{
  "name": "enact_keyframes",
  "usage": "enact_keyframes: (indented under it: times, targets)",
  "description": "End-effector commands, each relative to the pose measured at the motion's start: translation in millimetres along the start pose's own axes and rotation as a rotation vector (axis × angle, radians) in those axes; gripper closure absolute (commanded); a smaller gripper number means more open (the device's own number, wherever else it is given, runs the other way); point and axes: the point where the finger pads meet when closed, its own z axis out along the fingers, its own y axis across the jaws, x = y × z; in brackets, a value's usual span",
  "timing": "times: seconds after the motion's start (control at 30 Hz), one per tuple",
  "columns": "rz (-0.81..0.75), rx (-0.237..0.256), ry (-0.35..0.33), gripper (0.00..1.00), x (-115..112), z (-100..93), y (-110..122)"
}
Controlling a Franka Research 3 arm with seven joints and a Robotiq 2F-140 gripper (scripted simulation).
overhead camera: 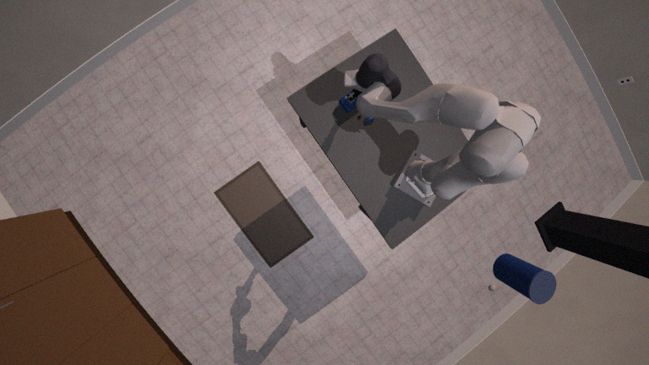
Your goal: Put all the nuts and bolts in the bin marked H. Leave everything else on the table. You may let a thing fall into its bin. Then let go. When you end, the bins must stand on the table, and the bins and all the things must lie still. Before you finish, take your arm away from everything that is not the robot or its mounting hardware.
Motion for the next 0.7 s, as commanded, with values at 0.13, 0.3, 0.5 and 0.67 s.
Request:
enact_keyframes:
  times: [0.13, 0.3, 0.5, 0.67]
  targets:
    - [0.029, -0.005, 0.001, 0.95, 0.6, 17.8, 0.5]
    - [0.029, -0.005, 0.001, 0.95, 0.6, 28.5, 0.6]
    - [0.029, -0.005, 0.001, 0.95, 0.6, 44.5, 0.6]
    - [0.029, -0.005, 0.001, 0.95, 0.6, 53.2, 0.7]
